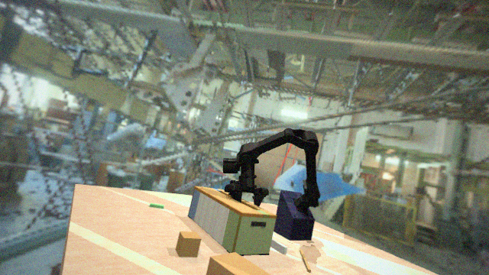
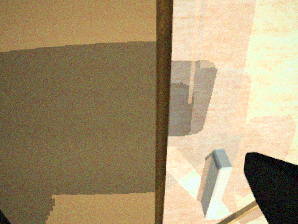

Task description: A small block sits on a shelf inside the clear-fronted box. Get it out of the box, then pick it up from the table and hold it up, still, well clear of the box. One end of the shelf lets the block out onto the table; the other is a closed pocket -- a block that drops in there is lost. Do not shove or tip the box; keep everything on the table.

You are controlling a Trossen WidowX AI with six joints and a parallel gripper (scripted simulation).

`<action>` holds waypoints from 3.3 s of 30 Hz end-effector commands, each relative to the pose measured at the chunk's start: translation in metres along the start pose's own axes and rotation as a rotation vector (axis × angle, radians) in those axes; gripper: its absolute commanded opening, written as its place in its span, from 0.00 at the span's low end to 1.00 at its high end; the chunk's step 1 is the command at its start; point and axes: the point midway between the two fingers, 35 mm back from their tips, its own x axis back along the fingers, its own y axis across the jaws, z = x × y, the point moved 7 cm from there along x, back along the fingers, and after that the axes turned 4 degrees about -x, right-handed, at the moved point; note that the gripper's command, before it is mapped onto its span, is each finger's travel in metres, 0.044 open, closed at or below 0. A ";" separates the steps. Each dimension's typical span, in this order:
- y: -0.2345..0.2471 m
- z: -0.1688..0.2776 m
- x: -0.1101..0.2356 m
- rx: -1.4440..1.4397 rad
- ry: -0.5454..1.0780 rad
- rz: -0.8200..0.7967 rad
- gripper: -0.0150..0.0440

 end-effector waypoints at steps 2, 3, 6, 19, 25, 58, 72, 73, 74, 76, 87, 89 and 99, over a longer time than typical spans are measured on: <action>-0.001 0.010 -0.004 -0.002 0.003 -0.001 0.93; -0.001 0.011 -0.004 -0.002 0.003 -0.001 0.93; -0.001 0.016 -0.006 -0.002 0.004 -0.001 0.93; -0.002 0.036 -0.013 -0.002 0.005 0.000 0.93; -0.003 0.045 -0.016 -0.003 0.006 0.000 0.93; -0.006 0.094 -0.034 -0.003 0.009 0.000 0.93; -0.007 0.113 0.026 0.000 0.003 0.002 0.93; -0.007 0.113 0.026 0.000 0.003 0.002 0.93; -0.007 0.113 0.026 0.000 0.003 0.002 0.93; -0.007 0.113 0.026 0.000 0.003 0.002 0.93; -0.017 0.128 0.023 0.877 -0.128 0.022 0.74; -0.021 0.133 0.022 1.115 -0.155 0.035 0.74; -0.038 0.153 0.018 2.060 -0.278 0.144 0.74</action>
